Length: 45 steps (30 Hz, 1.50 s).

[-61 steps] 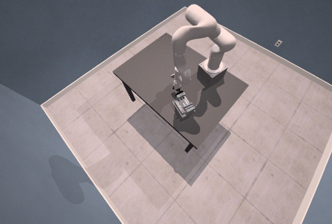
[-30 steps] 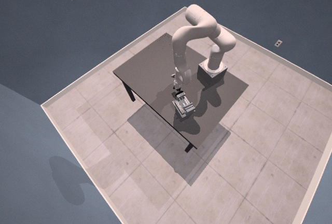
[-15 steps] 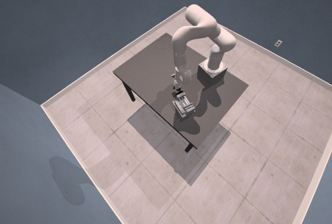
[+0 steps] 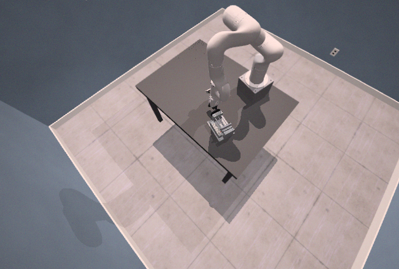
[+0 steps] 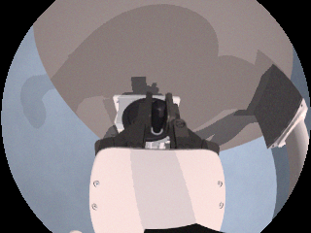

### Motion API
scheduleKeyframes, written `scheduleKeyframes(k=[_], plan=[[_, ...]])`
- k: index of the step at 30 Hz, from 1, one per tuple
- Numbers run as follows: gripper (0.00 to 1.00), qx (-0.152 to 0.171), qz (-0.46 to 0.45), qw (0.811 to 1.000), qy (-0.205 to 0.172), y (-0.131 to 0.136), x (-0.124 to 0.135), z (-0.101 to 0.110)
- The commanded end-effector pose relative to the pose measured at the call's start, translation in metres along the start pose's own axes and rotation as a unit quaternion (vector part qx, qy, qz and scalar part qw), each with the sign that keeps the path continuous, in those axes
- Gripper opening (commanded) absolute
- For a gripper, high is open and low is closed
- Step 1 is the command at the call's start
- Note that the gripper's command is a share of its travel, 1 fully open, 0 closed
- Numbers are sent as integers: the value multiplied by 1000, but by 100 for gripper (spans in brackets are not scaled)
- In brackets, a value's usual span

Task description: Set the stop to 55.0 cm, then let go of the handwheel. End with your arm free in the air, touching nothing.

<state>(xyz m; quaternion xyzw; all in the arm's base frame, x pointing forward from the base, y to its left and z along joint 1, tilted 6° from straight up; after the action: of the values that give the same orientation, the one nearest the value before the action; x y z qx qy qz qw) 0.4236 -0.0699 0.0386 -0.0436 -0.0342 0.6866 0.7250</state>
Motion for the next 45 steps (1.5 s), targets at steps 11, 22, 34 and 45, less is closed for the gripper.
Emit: scheduleKeyframes(k=[11, 22, 34, 45], plan=[[6, 0, 0, 1000, 0, 0, 0, 0], [6, 0, 0, 1000, 0, 0, 0, 0], [57, 0, 0, 1000, 0, 0, 0, 0], [57, 0, 0, 1000, 0, 0, 0, 0]])
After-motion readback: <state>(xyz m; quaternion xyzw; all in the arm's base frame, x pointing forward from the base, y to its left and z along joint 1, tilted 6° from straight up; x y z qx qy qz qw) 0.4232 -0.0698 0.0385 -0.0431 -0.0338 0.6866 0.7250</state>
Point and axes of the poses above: the point where the finger pads meet when closed, its own z axis back along the fingers, its own y axis across the jaws, x = y × z, the point moved 5 cm from there along z, back along the fingers, and after that the axes turned 11 degrees about z, right-handed, at the moved point
